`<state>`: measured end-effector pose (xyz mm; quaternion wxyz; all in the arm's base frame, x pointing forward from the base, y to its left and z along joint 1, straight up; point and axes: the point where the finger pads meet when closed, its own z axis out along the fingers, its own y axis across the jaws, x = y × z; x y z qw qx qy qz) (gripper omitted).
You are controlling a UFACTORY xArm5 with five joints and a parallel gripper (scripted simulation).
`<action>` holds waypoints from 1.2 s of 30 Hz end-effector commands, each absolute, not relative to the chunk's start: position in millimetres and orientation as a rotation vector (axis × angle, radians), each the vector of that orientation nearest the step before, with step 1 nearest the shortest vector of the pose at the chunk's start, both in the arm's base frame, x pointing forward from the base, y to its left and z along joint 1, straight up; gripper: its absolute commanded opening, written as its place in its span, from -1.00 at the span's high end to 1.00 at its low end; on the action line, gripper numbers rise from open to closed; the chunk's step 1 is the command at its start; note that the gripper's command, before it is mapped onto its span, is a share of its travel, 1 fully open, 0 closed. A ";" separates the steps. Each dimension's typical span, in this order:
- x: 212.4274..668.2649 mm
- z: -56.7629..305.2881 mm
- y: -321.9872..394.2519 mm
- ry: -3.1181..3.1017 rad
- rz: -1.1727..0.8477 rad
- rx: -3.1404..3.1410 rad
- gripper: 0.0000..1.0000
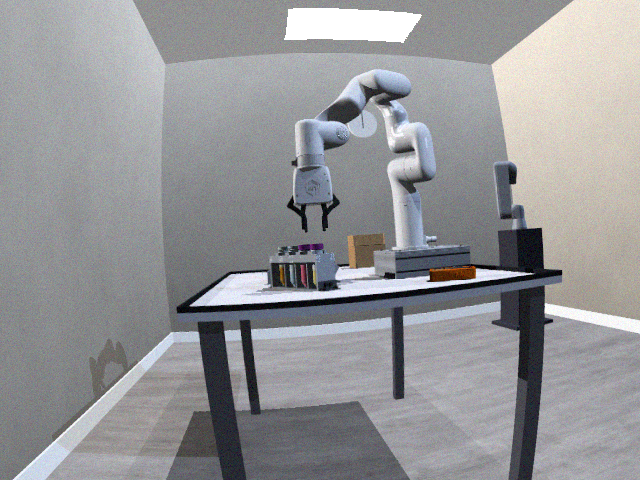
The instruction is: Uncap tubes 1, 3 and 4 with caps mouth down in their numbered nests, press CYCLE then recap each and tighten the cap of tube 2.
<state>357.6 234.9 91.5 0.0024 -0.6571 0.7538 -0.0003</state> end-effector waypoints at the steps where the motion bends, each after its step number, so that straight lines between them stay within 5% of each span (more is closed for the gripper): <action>1: 360.5 93.8 208.7 2.063 0.000 -2.357 0.08; 36: 369.7 93.0 69.8 0.516 -0.009 -3.092 0.08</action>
